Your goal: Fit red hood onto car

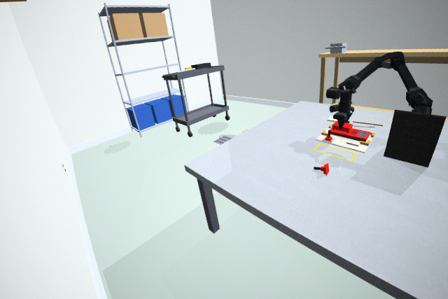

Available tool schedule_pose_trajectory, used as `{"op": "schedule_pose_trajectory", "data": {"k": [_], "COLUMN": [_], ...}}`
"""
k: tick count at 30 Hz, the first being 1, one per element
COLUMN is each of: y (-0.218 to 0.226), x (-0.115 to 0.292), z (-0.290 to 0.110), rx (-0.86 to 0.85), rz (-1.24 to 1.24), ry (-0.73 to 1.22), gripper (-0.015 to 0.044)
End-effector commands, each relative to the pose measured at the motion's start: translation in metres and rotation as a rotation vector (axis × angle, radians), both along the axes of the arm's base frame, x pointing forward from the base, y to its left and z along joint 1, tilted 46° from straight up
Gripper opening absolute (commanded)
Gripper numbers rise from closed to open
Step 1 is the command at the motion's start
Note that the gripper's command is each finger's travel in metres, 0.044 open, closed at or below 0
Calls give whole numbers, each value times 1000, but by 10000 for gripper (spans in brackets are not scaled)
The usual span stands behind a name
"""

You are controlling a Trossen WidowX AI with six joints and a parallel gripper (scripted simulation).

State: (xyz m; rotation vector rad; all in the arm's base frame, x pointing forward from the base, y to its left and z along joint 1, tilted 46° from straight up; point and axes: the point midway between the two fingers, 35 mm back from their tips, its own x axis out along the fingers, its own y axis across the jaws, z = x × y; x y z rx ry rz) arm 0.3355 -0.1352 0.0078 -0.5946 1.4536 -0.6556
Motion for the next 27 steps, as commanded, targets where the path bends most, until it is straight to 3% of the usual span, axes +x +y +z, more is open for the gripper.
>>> {"op": "schedule_pose_trajectory", "data": {"k": [1,14,27], "y": [-1,-2,-3], "x": [-1,0,0], "z": [-2,-2,-3], "rx": [-2,-1,-1], "rz": [3,-1,-1], "ry": [4,0,-1], "gripper": [0,0,341]}}
